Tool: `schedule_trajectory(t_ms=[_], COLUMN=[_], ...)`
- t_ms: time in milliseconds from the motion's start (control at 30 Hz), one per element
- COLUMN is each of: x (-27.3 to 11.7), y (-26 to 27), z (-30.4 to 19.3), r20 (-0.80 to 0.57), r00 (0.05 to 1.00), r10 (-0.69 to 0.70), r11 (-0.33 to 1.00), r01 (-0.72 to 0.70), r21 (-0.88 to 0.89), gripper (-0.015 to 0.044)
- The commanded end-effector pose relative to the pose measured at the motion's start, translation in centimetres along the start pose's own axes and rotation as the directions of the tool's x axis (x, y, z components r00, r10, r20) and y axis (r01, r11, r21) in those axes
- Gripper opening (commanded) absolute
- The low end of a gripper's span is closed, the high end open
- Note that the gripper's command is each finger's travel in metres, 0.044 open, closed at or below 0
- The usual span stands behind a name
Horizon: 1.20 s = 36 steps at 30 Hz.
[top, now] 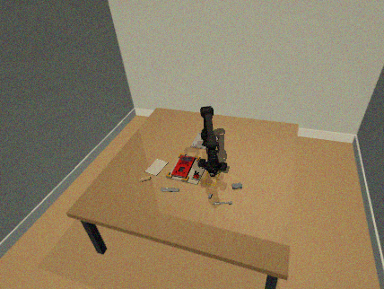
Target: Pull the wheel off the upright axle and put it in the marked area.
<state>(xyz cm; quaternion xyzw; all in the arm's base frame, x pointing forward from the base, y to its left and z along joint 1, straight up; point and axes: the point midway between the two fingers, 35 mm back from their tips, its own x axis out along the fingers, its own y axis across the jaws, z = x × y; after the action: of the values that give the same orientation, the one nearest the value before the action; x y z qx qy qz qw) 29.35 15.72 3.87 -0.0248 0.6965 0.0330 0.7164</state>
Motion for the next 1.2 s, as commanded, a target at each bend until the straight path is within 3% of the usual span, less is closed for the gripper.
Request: schedule_trajectory(t_ms=[0, 233, 433, 533, 700, 900, 1167], x=[0.0, -0.3, -5.3, -6.0, -7.6, -10.4, -10.5], y=[0.0, 0.0, 0.0, 0.0, -1.3, -3.5, -3.6], z=[0.0, 0.0, 0.1, 0.0, -2.9, -7.9, -8.1], r20=[-0.002, -0.002, -0.001, -0.001, 0.000, -0.007, -0.007], r00=[1.000, 1.000, 1.000, 1.000, 1.000, 1.000, 1.000], r10=[-0.001, -0.001, 0.002, 0.003, 0.001, 0.000, 0.000], r11=[1.000, 1.000, 1.000, 1.000, 1.000, 1.000, 1.000], r01=[0.001, 0.001, -0.002, -0.003, -0.001, 0.000, 0.000], r21=[0.000, 0.000, 0.004, 0.004, 0.002, 0.004, 0.004], gripper=[0.0105, 0.0289, 0.0300, 0.0300, 0.0431, 0.0440, 0.0440])
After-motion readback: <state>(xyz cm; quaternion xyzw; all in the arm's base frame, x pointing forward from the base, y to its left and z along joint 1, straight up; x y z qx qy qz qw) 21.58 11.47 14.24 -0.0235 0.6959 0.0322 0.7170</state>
